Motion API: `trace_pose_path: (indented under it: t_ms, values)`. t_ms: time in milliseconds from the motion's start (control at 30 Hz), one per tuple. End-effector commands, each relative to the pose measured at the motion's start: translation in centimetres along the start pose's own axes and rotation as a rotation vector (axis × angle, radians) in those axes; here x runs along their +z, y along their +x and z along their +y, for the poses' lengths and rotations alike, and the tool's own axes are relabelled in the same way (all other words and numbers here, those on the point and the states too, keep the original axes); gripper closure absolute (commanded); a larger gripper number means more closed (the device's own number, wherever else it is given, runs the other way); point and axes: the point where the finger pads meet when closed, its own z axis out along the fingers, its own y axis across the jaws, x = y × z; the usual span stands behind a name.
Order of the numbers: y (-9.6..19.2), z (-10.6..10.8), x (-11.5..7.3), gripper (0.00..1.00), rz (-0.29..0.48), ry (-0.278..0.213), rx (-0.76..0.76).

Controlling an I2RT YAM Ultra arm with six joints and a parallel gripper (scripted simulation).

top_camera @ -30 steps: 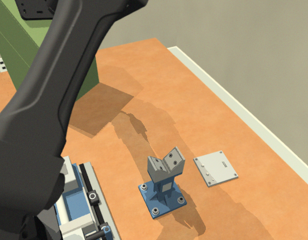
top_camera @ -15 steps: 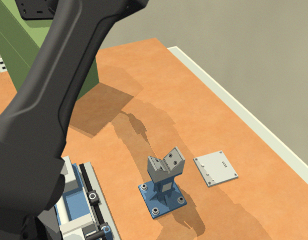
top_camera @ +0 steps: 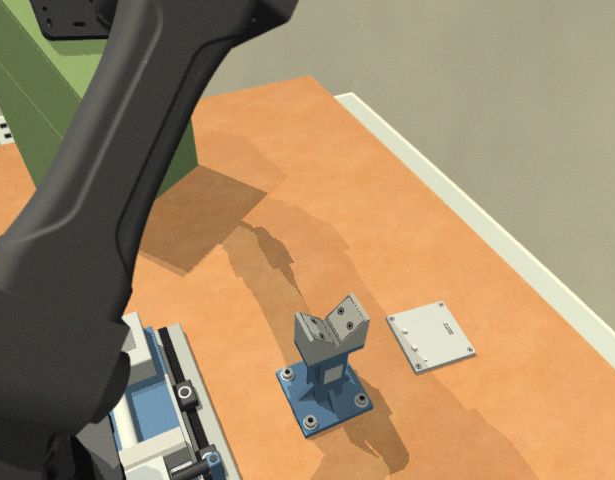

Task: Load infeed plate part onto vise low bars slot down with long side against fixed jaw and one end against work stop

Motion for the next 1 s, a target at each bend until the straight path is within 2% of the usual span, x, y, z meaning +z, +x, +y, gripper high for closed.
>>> trace_pose_path:
  t_ms: [0, 167, 333, 967]
  values:
    - [-1.37, -0.66, -0.97, 1.00, -0.039, 0.022, -0.012]
    - [-0.99, -0.76, -0.34, 1.00, -0.029, 0.018, -0.007]
    - [-1.33, -0.70, -0.89, 1.00, -0.037, 0.023, -0.010]
    - [-1.20, -0.69, -0.67, 1.00, -0.033, 0.021, -0.008]
